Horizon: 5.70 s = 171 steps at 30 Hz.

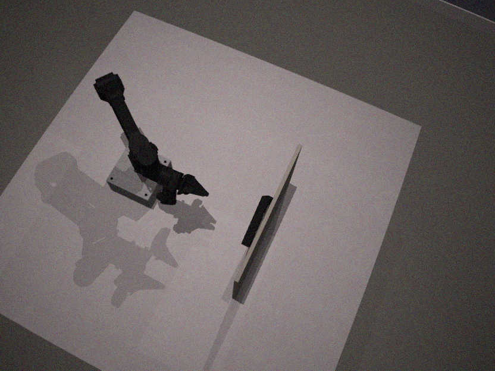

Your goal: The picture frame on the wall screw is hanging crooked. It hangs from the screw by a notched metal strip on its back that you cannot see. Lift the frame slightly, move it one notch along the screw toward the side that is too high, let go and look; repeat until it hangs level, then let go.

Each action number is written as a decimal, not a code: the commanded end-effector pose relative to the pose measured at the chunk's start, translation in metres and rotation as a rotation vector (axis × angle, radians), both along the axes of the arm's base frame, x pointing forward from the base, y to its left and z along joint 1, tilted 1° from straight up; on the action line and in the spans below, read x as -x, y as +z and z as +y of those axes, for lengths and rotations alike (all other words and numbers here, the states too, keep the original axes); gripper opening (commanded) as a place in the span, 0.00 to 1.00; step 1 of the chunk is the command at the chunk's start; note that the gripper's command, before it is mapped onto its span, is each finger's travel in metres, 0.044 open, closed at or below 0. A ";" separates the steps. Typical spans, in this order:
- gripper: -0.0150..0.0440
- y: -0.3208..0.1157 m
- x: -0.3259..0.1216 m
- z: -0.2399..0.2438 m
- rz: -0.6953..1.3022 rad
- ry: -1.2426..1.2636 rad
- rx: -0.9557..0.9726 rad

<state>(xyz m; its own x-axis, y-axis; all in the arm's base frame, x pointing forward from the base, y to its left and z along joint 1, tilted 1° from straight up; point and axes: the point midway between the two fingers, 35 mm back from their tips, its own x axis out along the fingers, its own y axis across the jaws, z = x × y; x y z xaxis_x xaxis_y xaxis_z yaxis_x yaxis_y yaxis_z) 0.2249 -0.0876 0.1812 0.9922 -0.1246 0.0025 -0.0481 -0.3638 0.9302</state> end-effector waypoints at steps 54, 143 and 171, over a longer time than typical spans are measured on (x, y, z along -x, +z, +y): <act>0.69 -0.056 -0.126 -0.012 -0.025 0.000 -0.037; 0.25 -0.055 -0.166 -0.018 -0.028 0.001 -0.037; 0.25 -0.048 -0.165 -0.020 -0.028 0.001 -0.036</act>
<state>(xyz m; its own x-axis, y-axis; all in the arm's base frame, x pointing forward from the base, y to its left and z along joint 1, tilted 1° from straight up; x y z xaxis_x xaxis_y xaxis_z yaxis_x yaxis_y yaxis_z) 0.3901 -0.1049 0.1280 0.9927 -0.1199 0.0148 -0.0620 -0.4003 0.9143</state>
